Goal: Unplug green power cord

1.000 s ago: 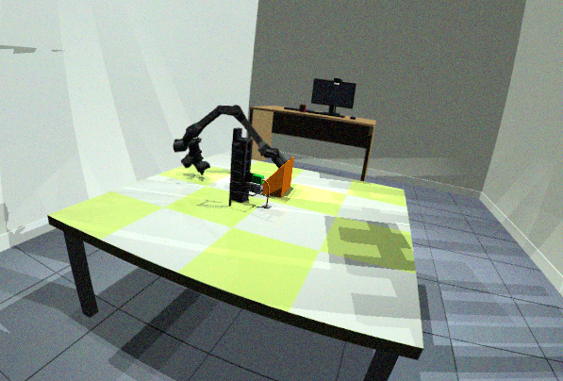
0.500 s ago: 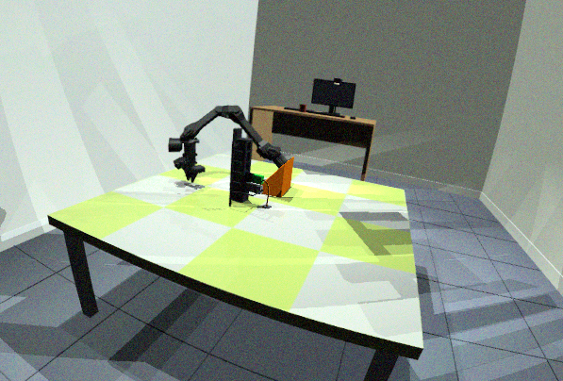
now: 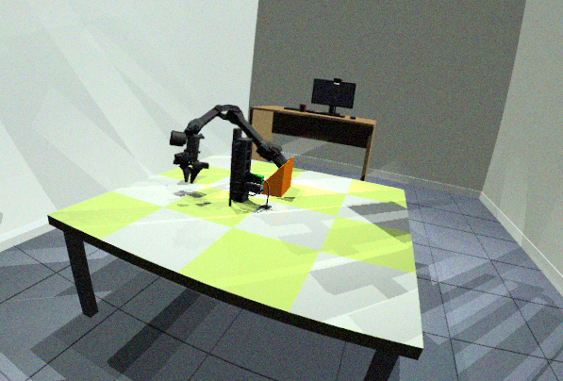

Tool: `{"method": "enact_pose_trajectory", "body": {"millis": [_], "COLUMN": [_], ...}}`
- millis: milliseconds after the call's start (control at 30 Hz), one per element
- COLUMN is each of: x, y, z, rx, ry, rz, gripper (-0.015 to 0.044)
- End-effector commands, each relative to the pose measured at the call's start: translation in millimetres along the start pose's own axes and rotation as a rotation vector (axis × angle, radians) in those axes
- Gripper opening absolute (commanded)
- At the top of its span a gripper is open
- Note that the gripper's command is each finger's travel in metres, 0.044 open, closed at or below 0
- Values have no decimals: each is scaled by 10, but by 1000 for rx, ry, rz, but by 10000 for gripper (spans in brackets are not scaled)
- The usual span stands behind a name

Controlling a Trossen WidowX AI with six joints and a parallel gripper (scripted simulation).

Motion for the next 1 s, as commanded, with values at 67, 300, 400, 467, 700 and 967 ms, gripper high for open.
{"method": "enact_pose_trajectory", "body": {"millis": [67, 300, 400, 467, 700, 967], "x": [109, 331, 443, 523, 826, 1180], "y": [428, 940, 1164, 1314, 1876, 2513], "z": [-238, -478, -556, -599, -657, -536], "rx": [41, 94, 116, 132, 211, 346], "ry": [-83, -186, -228, -255, -330, -370], "rz": [-62, -130, -161, -182, -267, -367], "gripper": [160, 160, 160, 160, 160, 160]}}
Point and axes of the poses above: the point midway between the two fingers, 35 mm back from their tips, its own x axis back along the fingers, its own y axis across the jaws, z = x × y, the point moved 7 cm from there along x, back along the fingers, and after that the axes turned 5 degrees about x, right-handed, at the moved point
